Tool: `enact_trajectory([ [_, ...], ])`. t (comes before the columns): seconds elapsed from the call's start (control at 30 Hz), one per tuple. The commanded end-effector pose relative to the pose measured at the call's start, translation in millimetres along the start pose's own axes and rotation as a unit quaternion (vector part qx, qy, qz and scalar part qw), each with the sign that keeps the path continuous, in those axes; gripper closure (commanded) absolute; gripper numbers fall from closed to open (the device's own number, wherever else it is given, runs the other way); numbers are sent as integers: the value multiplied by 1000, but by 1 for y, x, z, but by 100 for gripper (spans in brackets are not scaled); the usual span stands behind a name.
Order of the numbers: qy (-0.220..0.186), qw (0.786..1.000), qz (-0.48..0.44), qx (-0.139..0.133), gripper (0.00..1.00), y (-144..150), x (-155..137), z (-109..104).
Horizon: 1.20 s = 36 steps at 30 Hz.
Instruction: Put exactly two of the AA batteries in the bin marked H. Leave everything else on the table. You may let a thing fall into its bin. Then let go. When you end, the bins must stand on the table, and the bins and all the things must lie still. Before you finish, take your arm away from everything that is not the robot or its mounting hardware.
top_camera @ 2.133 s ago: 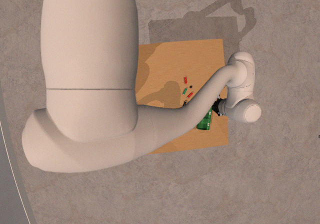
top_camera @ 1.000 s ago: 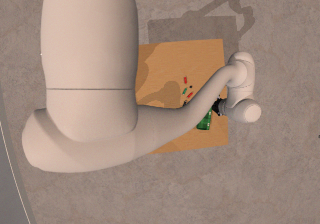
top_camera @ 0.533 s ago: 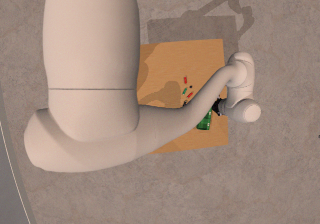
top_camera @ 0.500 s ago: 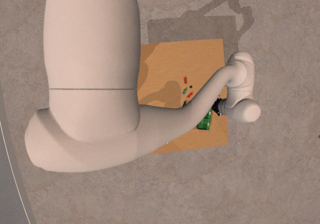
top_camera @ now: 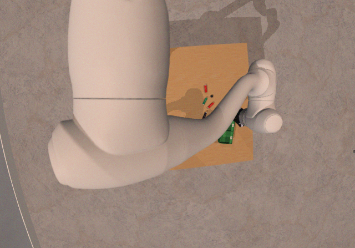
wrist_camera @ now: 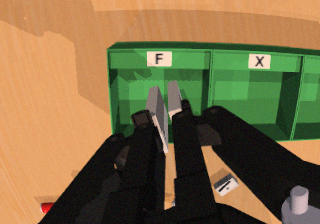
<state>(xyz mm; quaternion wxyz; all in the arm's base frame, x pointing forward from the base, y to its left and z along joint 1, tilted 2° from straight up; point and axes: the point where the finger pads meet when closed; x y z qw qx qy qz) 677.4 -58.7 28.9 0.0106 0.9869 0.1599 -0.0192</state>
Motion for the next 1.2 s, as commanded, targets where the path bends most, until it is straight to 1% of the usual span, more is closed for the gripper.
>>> enact_trajectory([
  [0.0,0,1000,3,2,95,-2,0,10],
  [0.2,0,1000,3,2,95,-2,0,21],
  [1.17,0,1000,3,2,95,-2,0,21],
])
Point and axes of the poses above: the point where the finger pads meet when closed, its own z axis out along the fingers, its own y axis across the jaws, x = y × z, and after that the axes turned 12 degrees about -z, right-handed
